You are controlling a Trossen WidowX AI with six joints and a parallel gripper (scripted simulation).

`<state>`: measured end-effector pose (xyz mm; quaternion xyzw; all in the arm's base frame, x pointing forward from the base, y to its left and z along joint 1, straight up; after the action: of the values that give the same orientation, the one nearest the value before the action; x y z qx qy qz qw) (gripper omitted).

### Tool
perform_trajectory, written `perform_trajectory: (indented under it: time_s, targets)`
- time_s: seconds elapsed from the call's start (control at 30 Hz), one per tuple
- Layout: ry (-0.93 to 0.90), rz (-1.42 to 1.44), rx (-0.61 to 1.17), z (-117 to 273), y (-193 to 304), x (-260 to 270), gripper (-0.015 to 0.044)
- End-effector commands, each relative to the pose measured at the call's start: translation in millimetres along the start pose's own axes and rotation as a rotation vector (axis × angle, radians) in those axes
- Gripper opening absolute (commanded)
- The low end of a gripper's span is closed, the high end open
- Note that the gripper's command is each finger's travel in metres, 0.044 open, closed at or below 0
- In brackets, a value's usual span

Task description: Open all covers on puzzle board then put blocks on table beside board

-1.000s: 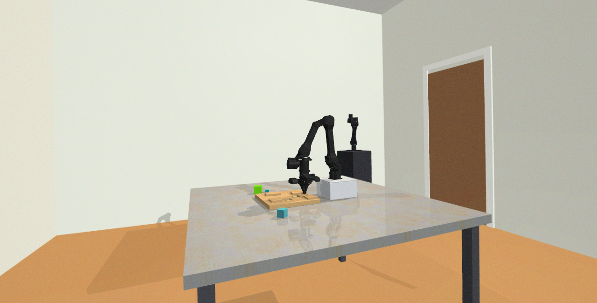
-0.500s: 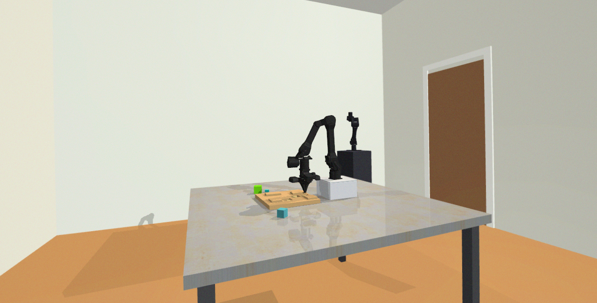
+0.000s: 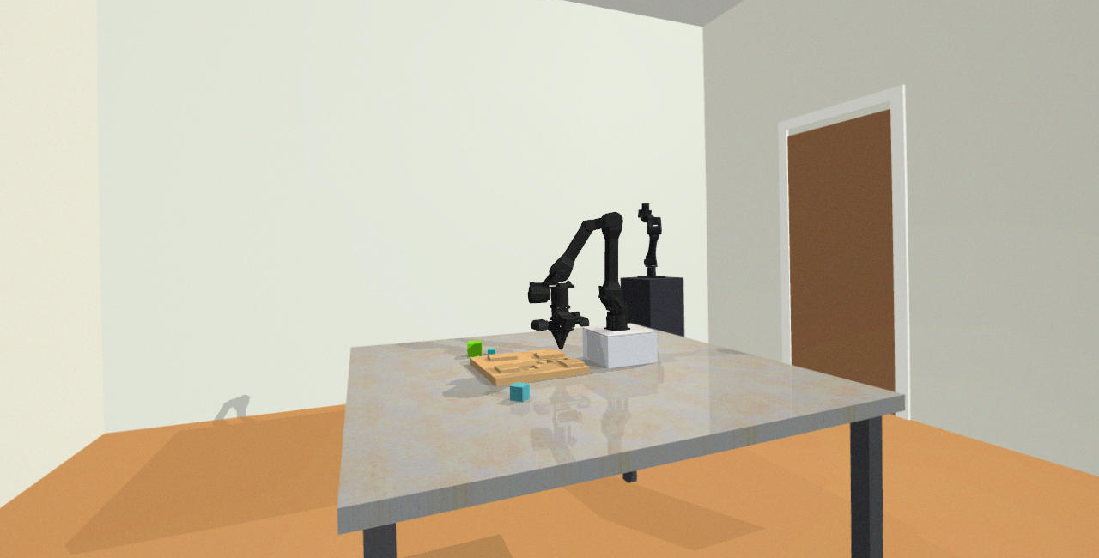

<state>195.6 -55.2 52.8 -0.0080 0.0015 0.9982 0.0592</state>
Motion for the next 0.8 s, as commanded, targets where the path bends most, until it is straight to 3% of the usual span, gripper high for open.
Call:
perform_trajectory:
  time_s: [0.0, 0.5, 0.77]
  targets:
    - [0.002, 0.003, 0.001, 6, 0, 0, 0.0000]
    - [0.000, -0.008, 0.000, 19, 1, 0, 0.0000]
    - [0.004, -0.345, 0.001, 30, 19, -37, 0.0000]
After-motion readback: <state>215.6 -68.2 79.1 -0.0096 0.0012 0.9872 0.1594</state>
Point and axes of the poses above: the point midway between the two fingers, 35 mm back from their tips, its own z axis back along the fingers, its own x axis across the jaws, y = z × x, the point moved 7 cm from there along z, back along the fingers
